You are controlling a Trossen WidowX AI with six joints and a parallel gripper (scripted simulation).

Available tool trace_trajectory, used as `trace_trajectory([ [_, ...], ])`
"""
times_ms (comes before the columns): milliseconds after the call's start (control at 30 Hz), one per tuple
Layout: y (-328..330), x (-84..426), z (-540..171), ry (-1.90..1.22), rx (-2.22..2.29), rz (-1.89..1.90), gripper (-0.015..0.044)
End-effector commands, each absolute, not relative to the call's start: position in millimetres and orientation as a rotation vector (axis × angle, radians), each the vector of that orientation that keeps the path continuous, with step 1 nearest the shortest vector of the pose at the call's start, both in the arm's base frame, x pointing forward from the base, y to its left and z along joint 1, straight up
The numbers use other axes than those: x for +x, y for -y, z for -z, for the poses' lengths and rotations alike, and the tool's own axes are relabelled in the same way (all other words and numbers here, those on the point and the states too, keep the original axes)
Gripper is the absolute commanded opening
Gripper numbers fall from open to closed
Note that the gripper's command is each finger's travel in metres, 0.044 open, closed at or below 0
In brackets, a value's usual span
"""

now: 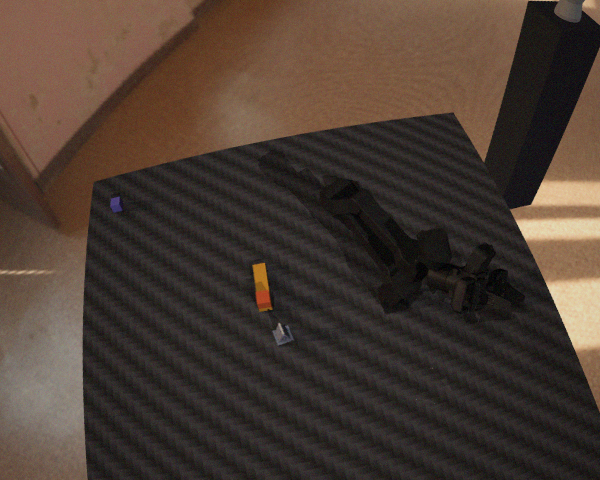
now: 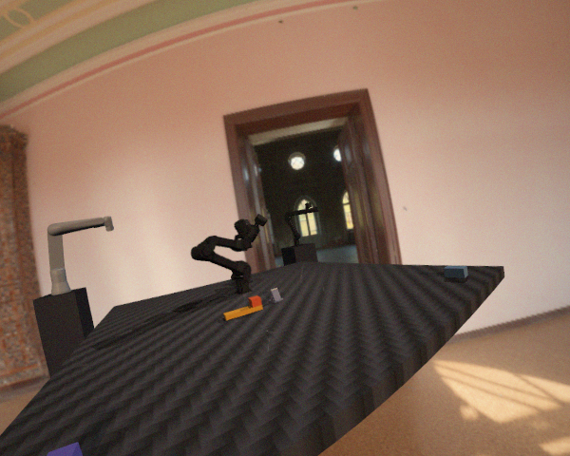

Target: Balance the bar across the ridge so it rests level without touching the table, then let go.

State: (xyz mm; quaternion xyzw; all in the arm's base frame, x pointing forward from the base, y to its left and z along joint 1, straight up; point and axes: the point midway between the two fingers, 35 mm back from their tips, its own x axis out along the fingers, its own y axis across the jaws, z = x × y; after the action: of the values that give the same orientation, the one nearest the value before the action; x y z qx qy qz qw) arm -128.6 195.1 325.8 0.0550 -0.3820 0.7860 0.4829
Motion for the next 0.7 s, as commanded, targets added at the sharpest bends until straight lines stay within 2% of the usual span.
trace_trajectory([
  [0, -210.5, -121.1, -325.3, 0.856, 0.089, -1.902, 0.0315],
  [667, -276.7, -58.9, -310.8, 0.454, -0.084, -1.762, 0.0315],
])
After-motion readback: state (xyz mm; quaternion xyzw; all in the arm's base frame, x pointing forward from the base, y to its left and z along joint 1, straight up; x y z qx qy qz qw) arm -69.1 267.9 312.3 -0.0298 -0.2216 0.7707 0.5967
